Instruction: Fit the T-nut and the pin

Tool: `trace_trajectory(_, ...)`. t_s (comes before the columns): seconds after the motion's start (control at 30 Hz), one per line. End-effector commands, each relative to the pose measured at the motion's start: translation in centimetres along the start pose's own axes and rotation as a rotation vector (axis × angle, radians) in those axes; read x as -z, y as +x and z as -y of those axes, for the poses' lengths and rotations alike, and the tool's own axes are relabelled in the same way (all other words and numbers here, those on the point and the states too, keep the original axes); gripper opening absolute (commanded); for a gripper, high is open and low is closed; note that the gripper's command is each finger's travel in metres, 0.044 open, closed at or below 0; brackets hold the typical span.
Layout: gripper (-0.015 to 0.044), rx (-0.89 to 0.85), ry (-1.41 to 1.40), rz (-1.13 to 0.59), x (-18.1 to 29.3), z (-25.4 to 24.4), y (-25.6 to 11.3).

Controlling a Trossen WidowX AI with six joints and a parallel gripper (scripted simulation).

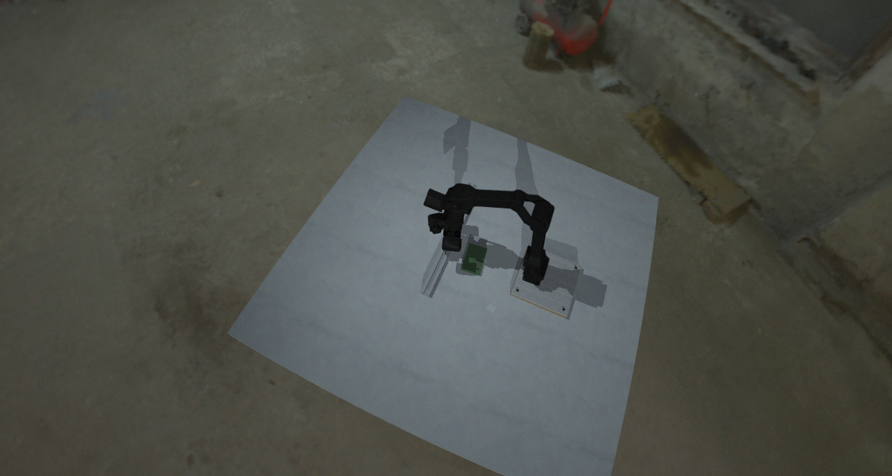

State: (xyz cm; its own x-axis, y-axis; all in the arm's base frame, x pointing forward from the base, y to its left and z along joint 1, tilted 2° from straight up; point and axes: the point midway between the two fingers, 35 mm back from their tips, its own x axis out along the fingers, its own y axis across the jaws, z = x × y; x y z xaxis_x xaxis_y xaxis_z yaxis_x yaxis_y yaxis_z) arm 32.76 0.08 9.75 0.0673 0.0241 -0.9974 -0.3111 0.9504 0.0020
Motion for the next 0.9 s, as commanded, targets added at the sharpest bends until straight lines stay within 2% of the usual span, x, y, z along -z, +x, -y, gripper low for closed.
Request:
trace_trajectory(0.0, -0.0150, -0.004, 0.001, -0.006, 0.2, 0.0, 0.5)
trace_trajectory(0.87, -0.0150, -0.004, 0.004, -0.007, 0.4, -0.2, 2.4)
